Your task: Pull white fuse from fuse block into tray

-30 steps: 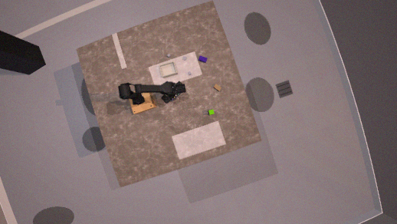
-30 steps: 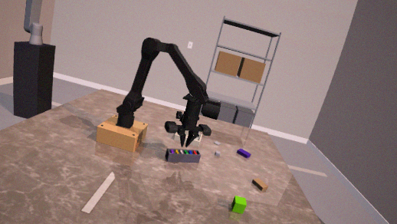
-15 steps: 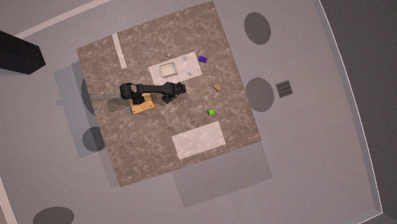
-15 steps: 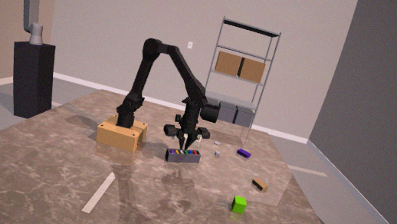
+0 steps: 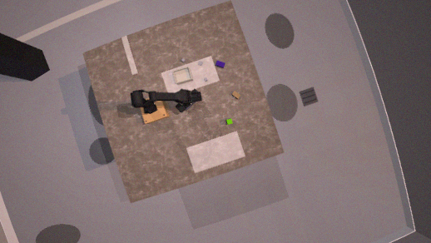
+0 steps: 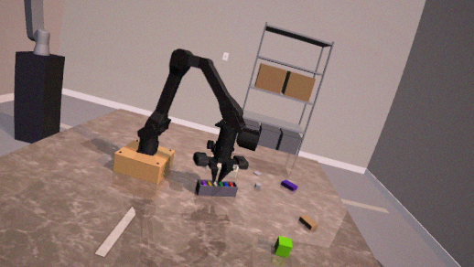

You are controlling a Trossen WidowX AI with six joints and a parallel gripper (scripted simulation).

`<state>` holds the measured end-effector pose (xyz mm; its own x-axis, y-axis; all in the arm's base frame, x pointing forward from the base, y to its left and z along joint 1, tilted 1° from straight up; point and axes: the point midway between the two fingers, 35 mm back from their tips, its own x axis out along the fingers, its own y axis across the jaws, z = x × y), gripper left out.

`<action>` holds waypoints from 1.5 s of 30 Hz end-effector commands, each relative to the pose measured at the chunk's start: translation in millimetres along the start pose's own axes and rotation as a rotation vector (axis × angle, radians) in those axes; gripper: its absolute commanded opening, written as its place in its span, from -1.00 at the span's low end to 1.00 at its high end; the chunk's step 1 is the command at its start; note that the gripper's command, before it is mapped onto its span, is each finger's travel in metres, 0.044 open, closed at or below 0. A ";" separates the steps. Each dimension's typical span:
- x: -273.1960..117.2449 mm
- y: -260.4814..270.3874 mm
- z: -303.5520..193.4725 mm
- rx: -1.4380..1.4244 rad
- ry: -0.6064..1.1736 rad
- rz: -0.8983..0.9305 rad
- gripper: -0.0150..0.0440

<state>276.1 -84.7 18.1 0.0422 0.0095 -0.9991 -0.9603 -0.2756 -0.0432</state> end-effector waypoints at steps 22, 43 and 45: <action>11.0 1.0 -0.3 -0.004 0.001 0.007 -0.24; 9.8 0.5 0.1 -0.002 -0.002 0.002 -0.47; 9.8 0.5 0.1 -0.002 -0.002 0.002 -0.49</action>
<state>276.0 -84.7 8.3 0.0396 0.0103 -0.9992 -0.9598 -0.2777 -0.0409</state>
